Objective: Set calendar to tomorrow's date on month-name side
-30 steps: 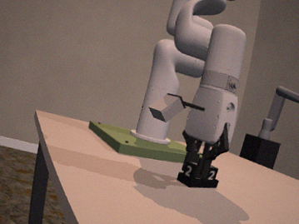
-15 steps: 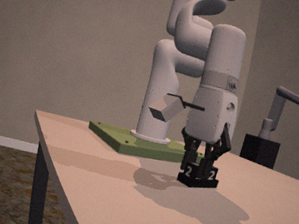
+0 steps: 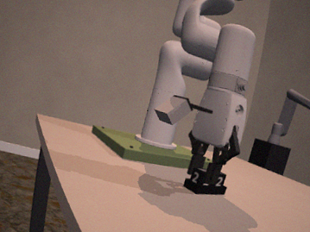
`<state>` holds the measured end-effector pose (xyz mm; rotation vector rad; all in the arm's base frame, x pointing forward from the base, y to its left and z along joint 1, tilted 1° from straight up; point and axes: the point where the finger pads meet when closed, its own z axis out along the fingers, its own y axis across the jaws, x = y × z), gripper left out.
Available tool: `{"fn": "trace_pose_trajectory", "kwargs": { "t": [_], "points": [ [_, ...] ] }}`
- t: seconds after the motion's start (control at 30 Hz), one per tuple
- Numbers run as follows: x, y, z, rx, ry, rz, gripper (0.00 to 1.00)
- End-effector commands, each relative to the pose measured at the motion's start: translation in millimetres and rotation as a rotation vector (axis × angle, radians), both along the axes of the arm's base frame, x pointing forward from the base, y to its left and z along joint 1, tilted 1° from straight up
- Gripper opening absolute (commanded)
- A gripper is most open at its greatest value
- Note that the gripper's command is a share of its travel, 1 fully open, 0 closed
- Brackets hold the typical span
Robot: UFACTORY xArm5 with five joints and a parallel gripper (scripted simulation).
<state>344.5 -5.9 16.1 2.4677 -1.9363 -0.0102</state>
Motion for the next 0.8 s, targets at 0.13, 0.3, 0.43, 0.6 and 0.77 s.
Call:
{"fn": "trace_pose_trajectory", "kwargs": {
  "t": [0.13, 0.3, 0.43, 0.6, 0.77],
  "points": [
    [1.7, 0.4, 31.7, 0.000, -0.004, 0.000, 0.49],
    [1.7, 0.5, 48.1, 0.000, -0.004, 0.000, 0.49],
    [1.8, 0.7, 68.4, 0.000, -0.004, 0.000, 0.49],
    [1.9, 0.9, 84.2, 0.000, -0.004, 0.000, 0.49],
    [1.9, 0.9, 87.3, 0.000, -0.004, 0.000, 0.49]
  ]
}}
